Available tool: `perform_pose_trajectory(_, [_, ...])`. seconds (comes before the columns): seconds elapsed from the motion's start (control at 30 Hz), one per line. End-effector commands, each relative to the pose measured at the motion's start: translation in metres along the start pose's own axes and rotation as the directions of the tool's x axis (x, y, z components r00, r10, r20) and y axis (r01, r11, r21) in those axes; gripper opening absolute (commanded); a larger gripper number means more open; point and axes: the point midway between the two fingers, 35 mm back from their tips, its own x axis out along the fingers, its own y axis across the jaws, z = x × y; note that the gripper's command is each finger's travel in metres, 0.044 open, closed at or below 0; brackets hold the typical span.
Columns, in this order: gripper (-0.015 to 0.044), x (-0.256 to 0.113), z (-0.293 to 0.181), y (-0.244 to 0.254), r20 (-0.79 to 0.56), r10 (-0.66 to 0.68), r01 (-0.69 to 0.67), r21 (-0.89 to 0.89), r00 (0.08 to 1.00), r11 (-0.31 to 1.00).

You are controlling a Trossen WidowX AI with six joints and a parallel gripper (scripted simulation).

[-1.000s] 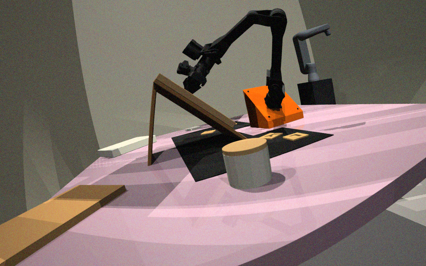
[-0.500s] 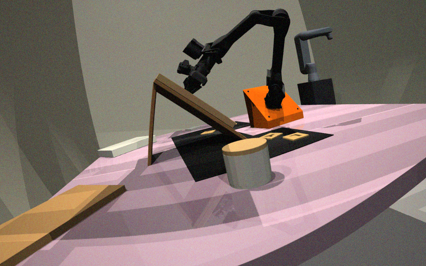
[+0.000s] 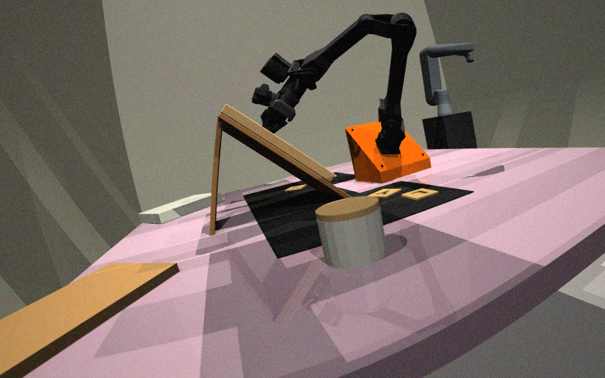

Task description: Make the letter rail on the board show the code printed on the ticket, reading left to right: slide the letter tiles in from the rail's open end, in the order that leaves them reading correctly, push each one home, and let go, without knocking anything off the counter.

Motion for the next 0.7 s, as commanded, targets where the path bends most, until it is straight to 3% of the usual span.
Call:
perform_pose_trajectory(0.0, [0.0000, 0.001, -0.001, 0.004, -0.003, -0.003, 0.003, 0.004, 1.000, 1.000])
perform_pose_trajectory(0.67, [0.0000, 0.001, -0.001, 0.018, -0.004, -0.002, 0.002, 0.005, 1.000, 1.000])
